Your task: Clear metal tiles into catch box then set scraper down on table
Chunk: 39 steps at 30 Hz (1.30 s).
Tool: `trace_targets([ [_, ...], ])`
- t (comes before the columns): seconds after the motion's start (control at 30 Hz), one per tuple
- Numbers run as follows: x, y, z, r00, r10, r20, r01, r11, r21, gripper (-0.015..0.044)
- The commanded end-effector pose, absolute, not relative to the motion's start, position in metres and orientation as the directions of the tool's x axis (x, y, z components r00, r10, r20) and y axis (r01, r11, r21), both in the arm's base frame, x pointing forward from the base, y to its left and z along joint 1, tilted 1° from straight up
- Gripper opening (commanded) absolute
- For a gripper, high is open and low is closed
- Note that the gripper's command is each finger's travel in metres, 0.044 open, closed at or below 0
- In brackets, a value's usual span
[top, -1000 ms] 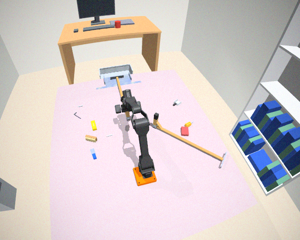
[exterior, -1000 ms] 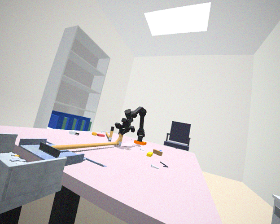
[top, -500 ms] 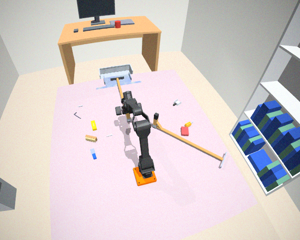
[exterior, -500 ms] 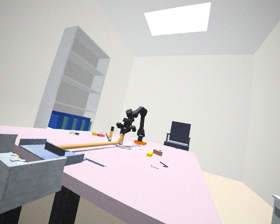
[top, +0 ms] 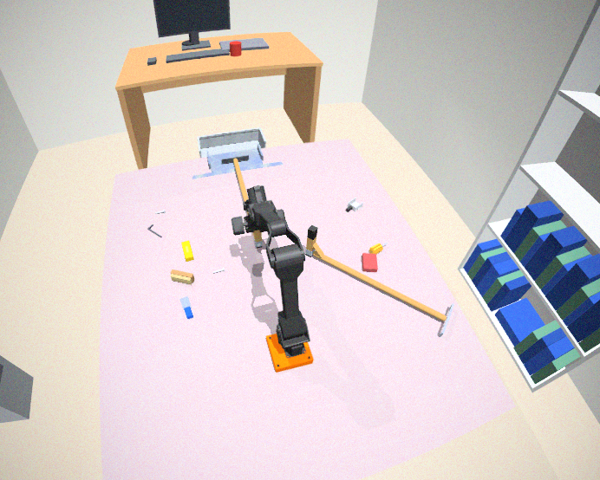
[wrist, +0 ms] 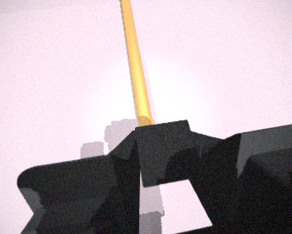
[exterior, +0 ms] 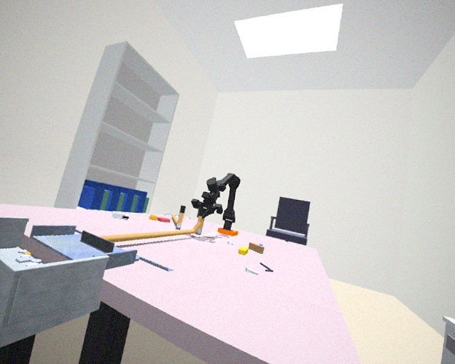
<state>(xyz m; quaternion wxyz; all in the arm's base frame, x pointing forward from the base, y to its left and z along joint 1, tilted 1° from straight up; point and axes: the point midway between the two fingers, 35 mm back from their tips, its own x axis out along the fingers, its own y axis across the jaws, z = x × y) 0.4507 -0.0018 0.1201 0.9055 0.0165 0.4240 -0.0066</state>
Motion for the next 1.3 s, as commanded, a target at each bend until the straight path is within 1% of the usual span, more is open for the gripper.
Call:
trace_targets([
  [0.0,0.446,-0.002,0.126,0.654,-0.003,-0.756,0.033,0.999,0.025,0.0000],
  [1.27,0.386,-0.002,0.119,0.654,-0.003,-0.756,0.034,0.999,0.025,0.0000],
])
